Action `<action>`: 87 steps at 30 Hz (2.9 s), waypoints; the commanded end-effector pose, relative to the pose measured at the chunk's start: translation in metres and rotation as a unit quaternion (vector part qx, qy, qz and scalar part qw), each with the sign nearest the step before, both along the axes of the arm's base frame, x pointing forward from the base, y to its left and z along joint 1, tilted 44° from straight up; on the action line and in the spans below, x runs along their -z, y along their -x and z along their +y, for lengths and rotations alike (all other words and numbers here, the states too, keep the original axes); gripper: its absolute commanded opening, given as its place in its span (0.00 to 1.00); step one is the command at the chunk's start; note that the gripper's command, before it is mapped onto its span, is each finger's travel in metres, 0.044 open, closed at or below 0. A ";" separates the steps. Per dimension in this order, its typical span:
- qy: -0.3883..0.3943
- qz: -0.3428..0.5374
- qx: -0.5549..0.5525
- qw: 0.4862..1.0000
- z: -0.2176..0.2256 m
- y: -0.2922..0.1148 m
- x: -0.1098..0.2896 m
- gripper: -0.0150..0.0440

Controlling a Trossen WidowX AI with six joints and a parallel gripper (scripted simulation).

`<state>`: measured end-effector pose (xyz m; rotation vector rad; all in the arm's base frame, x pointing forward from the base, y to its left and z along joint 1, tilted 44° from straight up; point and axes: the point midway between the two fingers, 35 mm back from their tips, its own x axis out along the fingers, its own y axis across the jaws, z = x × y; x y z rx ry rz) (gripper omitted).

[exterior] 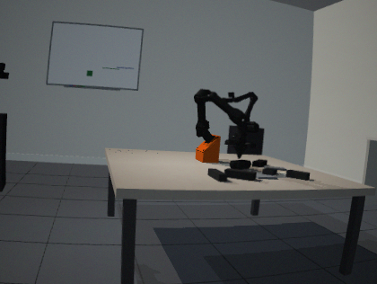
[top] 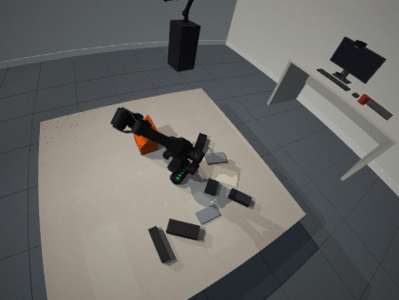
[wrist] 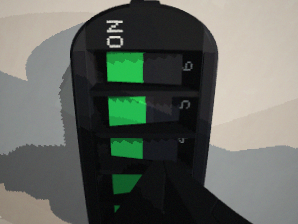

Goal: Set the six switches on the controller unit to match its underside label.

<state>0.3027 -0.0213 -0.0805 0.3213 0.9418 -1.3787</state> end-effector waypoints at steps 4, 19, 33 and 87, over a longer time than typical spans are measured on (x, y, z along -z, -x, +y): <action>0.002 0.005 -0.001 1.000 -0.010 0.004 0.009 0.25; 0.002 0.005 -0.001 1.000 -0.015 0.005 0.014 0.25; 0.001 0.005 -0.001 1.000 0.016 0.000 -0.018 0.25; 0.003 0.005 -0.001 1.000 -0.043 -0.011 -0.010 0.25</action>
